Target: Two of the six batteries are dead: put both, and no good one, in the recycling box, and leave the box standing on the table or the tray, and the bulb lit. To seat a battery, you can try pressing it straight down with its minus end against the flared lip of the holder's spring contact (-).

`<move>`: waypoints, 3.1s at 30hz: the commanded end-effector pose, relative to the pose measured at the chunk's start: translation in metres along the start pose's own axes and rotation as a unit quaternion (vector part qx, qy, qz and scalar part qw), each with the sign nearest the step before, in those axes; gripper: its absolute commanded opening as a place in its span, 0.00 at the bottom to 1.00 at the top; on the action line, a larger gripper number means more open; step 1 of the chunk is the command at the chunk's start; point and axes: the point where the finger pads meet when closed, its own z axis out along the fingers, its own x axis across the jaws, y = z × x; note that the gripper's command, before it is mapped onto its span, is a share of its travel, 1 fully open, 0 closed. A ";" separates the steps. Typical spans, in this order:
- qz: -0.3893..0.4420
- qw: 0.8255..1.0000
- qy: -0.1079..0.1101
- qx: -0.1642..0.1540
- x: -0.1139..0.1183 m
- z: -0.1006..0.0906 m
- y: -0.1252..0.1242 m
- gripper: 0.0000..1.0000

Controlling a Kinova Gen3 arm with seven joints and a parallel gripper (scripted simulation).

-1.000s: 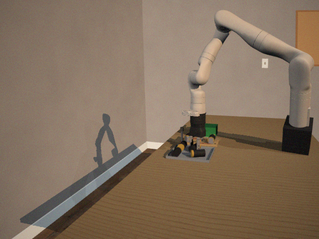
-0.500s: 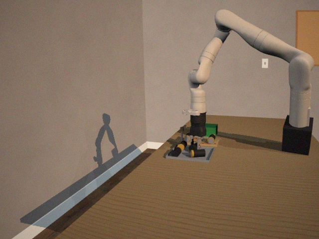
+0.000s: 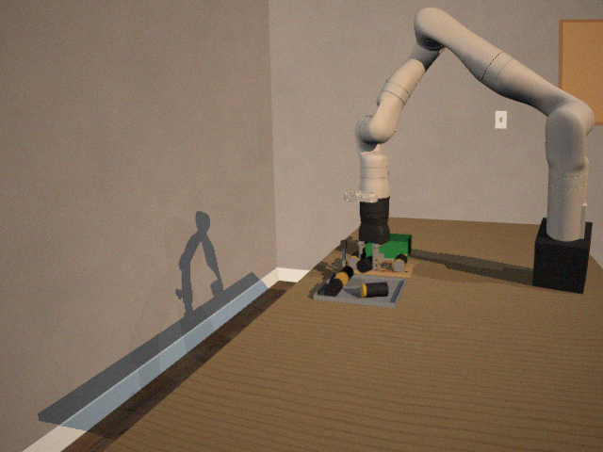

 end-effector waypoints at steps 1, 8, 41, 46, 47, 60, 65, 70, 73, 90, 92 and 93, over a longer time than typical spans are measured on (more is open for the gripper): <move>0.002 1.000 0.003 0.000 0.003 -0.003 0.001 0.57; 0.002 1.000 0.003 0.000 0.003 -0.014 0.001 0.57; -0.048 0.999 0.003 0.000 0.002 -0.089 0.001 0.57; -0.092 0.996 0.003 -0.001 0.002 -0.089 0.001 0.57; -0.101 0.995 0.003 -0.001 0.002 -0.089 0.001 0.57; -0.176 0.984 0.003 -0.001 0.002 -0.089 0.001 0.57; -0.185 0.983 0.003 -0.001 0.002 -0.089 0.001 0.57; -0.185 0.983 0.003 -0.001 0.002 -0.089 0.001 0.57; -0.185 0.983 0.003 -0.001 0.002 -0.089 0.001 0.57; -0.185 0.983 0.003 -0.001 0.027 -0.090 0.064 0.57; -0.185 0.983 0.003 -0.001 0.027 -0.090 0.064 0.57; -0.185 0.983 0.003 -0.001 0.030 -0.090 0.071 0.57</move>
